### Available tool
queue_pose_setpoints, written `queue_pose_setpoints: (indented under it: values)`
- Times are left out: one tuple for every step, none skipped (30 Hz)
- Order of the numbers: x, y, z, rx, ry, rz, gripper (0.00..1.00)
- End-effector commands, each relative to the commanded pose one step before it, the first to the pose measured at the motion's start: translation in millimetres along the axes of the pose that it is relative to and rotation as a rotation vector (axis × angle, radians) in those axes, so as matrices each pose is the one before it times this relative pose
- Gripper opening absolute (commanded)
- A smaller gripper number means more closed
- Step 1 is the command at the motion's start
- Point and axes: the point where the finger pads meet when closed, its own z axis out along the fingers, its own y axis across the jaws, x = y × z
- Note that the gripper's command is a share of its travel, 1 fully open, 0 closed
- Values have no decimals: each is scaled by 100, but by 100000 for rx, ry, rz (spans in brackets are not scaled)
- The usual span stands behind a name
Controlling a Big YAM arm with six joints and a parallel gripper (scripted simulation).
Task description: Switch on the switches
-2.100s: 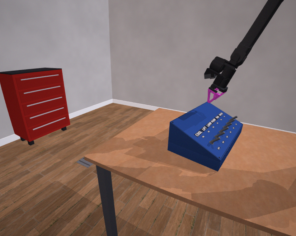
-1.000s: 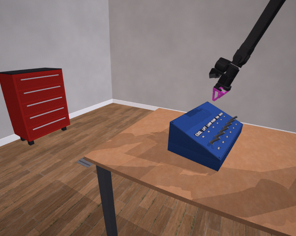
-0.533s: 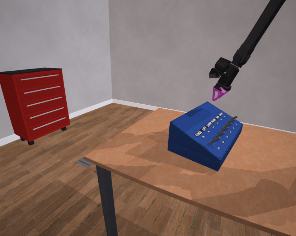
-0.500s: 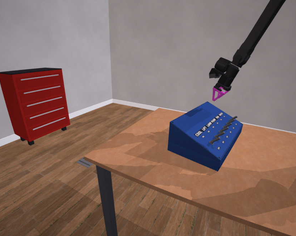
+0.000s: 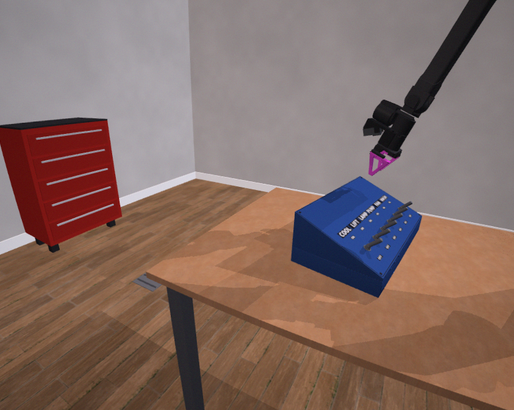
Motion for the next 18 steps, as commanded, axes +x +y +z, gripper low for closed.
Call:
queue_pose_setpoints:
  values:
    - [-2003, -107, -790, -150, -3480, -1304, 100]
    - [0, 0, 0, 0, 0, 0, 100]
    - [0, 0, 0, 0, 0, 0, 100]
    - [0, 0, 0, 0, 0, 0, 100]
    - [0, 0, 0, 0, 0, 0, 100]
    - [0, 0, 0, 0, 0, 0, 100]
    - [0, 0, 0, 0, 0, 0, 100]
    - [0, 0, 0, 0, 0, 0, 100]
    - [0, 0, 0, 0, 0, 0, 100]
    - [0, 0, 0, 0, 0, 0, 100]
    - [0, 0, 0, 0, 0, 0, 100]
    - [0, 0, 0, 0, 0, 0, 100]
    - [0, 0, 0, 0, 0, 0, 100]
    - [0, 0, 0, 0, 0, 0, 100]
    - [-1, -9, 0, 11, -2, 8, 100]
    - [-7, -63, -2, 73, -16, 55, 100]
    - [-18, -162, -5, 188, -41, 141, 100]
    - [-32, -304, -10, 383, -70, 257, 100]
